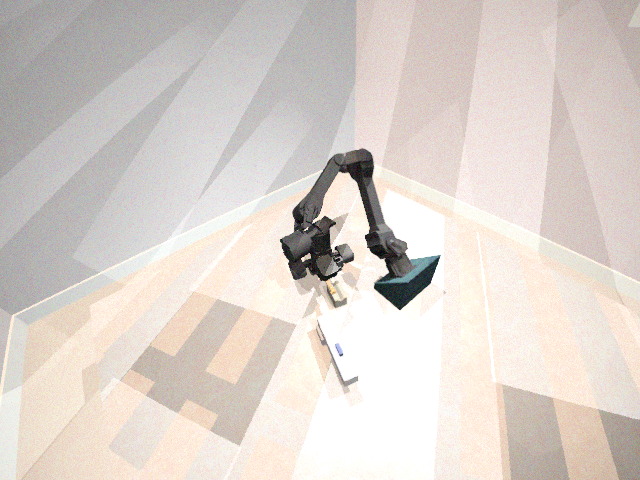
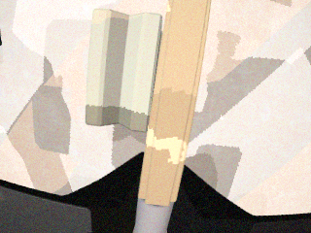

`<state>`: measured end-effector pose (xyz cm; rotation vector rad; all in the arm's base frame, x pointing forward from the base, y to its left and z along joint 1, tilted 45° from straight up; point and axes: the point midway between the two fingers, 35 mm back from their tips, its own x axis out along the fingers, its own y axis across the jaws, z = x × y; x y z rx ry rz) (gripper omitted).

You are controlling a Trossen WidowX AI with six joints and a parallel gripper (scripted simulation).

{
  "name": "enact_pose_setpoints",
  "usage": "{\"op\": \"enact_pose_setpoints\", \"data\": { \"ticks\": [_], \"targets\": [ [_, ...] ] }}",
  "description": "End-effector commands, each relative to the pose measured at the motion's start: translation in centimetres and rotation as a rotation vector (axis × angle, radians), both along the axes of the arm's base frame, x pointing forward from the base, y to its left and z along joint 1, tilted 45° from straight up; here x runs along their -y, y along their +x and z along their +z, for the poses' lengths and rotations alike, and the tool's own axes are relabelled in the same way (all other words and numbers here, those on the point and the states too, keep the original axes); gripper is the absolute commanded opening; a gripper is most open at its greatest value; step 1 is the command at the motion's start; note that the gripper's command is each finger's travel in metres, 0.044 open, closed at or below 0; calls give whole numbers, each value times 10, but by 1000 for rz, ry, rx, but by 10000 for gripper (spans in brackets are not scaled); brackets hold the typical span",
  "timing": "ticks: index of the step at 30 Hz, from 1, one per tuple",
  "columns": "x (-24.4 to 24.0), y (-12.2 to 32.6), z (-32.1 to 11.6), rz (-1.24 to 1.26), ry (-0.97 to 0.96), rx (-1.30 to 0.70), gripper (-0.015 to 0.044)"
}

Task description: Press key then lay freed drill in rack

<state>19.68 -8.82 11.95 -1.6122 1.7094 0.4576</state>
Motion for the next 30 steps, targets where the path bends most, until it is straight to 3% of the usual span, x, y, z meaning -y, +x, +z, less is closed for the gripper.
{"op": "enact_pose_setpoints", "data": {
  "ticks": [1, 30],
  "targets": [
    [0, -9, -1, -3, -2, -2, 0],
    [17, -26, -19, -3, -3, -2, 0]
  ]
}}
